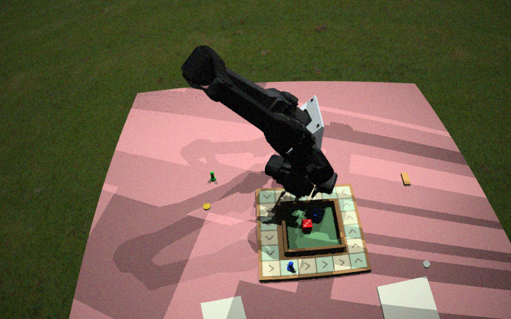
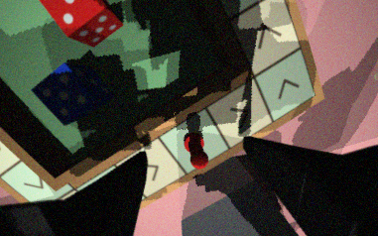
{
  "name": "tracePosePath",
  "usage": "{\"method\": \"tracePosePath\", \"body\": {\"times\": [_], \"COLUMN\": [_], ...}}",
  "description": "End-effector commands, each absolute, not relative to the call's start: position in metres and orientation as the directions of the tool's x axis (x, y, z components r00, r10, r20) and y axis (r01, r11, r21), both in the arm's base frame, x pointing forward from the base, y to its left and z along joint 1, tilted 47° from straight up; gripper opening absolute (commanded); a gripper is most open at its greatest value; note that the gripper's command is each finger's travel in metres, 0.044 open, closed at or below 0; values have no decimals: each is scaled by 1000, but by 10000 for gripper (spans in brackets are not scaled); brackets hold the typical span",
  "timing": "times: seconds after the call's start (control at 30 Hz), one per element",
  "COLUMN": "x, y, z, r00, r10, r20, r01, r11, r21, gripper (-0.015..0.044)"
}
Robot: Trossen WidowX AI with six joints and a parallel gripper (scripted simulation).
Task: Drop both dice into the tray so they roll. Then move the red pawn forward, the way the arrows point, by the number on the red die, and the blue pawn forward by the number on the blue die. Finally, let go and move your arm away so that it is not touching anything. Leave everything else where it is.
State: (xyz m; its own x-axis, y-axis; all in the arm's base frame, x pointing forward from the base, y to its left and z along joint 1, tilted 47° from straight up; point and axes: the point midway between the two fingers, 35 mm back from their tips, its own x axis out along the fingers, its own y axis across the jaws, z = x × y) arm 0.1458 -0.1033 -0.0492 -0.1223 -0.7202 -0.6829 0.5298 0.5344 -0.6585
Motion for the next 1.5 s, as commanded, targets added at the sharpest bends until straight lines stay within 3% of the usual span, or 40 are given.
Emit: {"method": "tracePosePath", "body": {"times": [0.0, 0.27, 0.57, 1.03, 1.47], "x": [149, 151, 244, 372, 372], "y": [-93, -69, -75, -130, -142], "z": [-42, -17, -5, 20, 12], "r00": [-119, -124, -118, -115, -115], "r10": [-717, -722, -716, -725, -726], "r20": [-687, -680, -688, -679, -678], "r01": [533, 524, 186, -402, -410], "r11": [538, 535, 664, 659, 657], "r21": [-653, -663, -724, -635, -633], "gripper": [440, 440, 204, 200, 200]}}
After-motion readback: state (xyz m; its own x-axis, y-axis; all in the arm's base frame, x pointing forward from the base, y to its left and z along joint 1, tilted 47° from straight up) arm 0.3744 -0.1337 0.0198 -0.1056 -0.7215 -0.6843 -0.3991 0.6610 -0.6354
